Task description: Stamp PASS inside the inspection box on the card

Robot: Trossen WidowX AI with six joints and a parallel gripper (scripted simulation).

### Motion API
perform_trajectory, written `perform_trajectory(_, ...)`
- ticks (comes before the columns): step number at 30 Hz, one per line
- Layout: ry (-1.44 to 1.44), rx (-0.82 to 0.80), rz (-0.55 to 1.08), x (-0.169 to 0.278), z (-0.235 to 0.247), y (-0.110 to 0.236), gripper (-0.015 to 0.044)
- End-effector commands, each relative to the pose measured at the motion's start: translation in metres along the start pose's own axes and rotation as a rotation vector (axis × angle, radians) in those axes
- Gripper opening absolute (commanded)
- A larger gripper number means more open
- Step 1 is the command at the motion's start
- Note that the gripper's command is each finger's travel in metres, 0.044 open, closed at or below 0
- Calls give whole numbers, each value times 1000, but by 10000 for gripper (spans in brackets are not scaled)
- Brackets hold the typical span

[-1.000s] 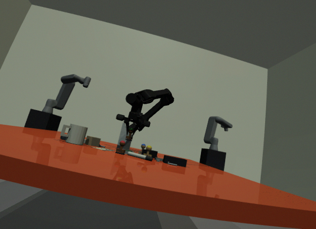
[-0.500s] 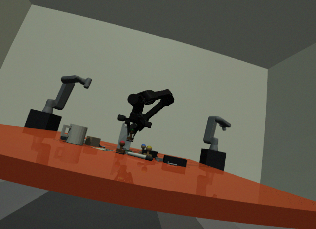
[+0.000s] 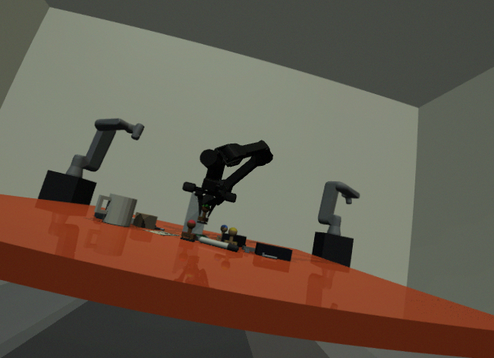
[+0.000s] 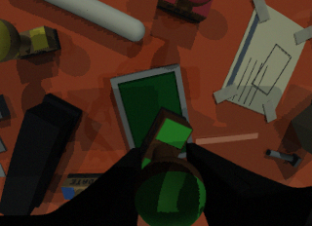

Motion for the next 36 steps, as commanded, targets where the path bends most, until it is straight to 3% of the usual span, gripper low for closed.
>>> perform_trajectory(1, -7, -5, 3, 1, 0, -4, 0)
perform_trajectory(36, -6, -6, 3, 1, 1, -27, 0)
Point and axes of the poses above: the point midway between the two fingers, 35 mm back from their tips, its own y axis back along the fingers, its own z axis across the jaws, x = y × z, the point moved 2 cm from there along y, back along the fingers, and after that the axes turned 13 degrees about y, right-handed, at the moved point
